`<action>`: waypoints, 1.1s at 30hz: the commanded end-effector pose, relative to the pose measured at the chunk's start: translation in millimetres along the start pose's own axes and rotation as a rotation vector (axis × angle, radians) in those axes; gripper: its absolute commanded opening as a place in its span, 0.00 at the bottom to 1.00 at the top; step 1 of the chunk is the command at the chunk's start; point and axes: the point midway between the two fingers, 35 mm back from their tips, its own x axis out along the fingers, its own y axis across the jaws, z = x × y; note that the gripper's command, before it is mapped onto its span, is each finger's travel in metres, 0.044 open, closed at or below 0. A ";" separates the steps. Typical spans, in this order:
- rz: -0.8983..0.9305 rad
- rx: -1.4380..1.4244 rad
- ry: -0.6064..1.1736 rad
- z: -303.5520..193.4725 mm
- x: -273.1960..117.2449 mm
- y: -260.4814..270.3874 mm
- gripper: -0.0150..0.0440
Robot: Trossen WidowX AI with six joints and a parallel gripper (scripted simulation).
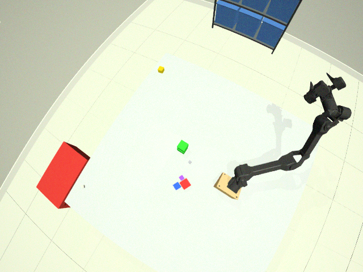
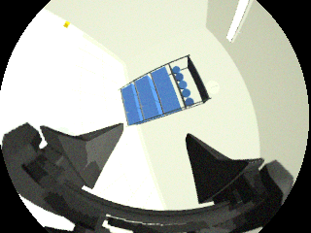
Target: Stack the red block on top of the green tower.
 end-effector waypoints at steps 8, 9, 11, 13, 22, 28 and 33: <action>-0.015 0.039 -0.213 109.6 14.1 7.1 1.00; -0.007 0.052 -0.233 122.4 14.4 9.3 1.00; 0.014 0.081 -0.282 152.3 14.2 15.4 1.00; 0.042 0.112 -0.337 184.6 12.4 23.4 1.00; 0.215 0.261 -0.540 309.6 -11.6 73.1 1.00; 0.385 0.352 -0.623 378.8 -37.0 118.5 1.00; 0.558 0.409 -0.660 432.2 -66.3 164.3 1.00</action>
